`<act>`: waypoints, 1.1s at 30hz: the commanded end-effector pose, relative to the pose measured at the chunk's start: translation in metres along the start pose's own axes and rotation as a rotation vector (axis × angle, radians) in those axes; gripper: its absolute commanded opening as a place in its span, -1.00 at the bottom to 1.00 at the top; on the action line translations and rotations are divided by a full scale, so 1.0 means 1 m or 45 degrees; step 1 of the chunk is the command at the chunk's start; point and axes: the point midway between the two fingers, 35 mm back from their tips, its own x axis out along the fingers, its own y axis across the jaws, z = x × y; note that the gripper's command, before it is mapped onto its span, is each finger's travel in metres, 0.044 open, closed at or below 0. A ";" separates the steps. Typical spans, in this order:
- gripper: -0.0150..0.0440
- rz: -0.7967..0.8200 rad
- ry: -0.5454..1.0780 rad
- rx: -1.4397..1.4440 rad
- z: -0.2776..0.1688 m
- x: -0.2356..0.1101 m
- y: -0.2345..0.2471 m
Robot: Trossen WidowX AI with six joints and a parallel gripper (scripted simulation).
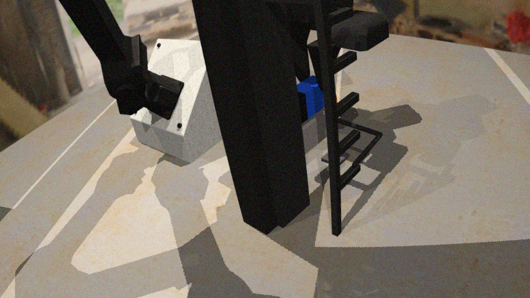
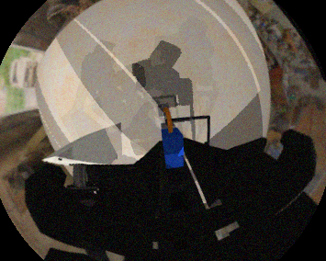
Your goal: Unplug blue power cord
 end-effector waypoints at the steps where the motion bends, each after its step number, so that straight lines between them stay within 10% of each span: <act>1: -0.49 0.001 -0.001 -0.001 0.002 0.000 0.000; 33: -0.49 -0.001 -0.004 -0.003 0.052 -0.006 -0.001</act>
